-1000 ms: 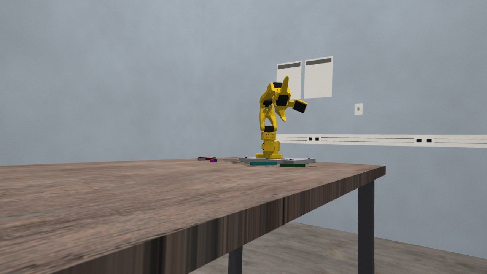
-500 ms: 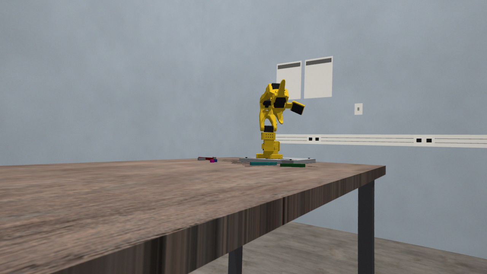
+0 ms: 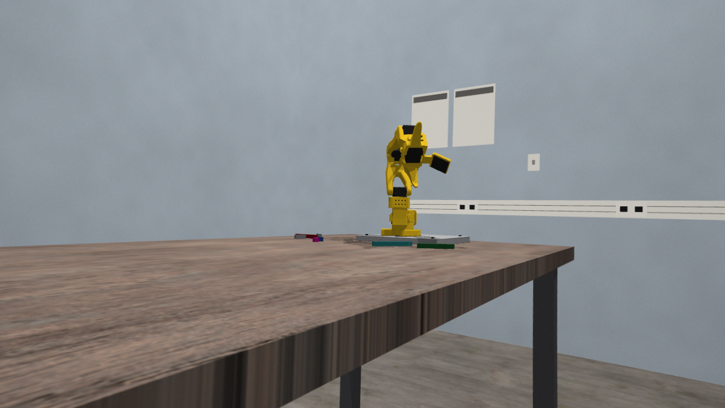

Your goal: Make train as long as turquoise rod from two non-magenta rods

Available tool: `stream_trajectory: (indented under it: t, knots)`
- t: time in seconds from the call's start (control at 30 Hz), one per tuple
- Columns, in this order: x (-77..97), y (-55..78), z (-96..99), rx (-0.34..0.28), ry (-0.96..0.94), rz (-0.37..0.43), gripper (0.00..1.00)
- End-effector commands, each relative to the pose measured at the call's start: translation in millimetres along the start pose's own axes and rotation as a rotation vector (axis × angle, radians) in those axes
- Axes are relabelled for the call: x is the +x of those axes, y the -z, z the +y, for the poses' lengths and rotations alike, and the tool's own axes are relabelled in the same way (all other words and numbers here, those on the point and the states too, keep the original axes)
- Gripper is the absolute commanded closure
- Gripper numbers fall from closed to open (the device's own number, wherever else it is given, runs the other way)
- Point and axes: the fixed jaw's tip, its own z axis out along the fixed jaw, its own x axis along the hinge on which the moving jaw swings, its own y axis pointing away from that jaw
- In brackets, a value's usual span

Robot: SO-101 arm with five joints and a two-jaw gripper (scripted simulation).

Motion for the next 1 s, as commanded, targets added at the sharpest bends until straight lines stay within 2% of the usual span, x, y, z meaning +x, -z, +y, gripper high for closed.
stream_trajectory:
  t: [0.0, 0.07, 0.53, 0.63, 0.97]
  knots:
    - [3.0, 0.2, 5.7, -0.021, -0.002, 0.007, 0.00]
    - [1.3, 0.8, 1.7, -0.005, -0.005, 0.002, 0.00]
    - [8.0, 0.3, 15.0, -0.057, -0.050, 0.022, 0.00]
    - [6.5, 0.9, 10.9, -0.041, -0.037, 0.017, 0.00]
    - [10.7, 0.7, 19.6, -0.075, -0.040, 0.028, 0.00]
